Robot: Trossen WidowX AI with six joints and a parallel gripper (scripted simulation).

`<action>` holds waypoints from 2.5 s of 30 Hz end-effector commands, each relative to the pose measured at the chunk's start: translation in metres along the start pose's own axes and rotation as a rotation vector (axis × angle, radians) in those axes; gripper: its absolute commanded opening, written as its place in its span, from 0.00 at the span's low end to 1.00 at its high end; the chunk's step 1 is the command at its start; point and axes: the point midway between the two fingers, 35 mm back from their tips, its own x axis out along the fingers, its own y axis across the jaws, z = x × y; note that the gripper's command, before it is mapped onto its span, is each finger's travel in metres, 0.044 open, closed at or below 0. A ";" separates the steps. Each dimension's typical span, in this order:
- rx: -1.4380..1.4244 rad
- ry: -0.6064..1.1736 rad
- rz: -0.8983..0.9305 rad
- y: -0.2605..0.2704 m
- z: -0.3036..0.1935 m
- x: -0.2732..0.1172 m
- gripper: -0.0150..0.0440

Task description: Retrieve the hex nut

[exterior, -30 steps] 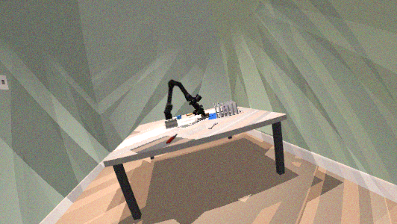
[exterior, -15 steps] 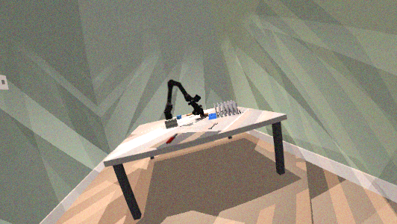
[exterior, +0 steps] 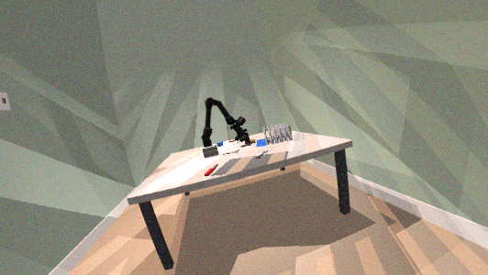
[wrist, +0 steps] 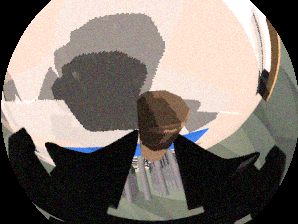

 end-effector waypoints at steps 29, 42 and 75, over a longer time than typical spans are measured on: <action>0.004 0.002 0.001 0.000 0.019 -0.011 0.25; 0.005 0.001 0.001 0.000 0.027 -0.015 0.25; 0.005 -0.002 0.002 0.000 0.049 -0.027 0.25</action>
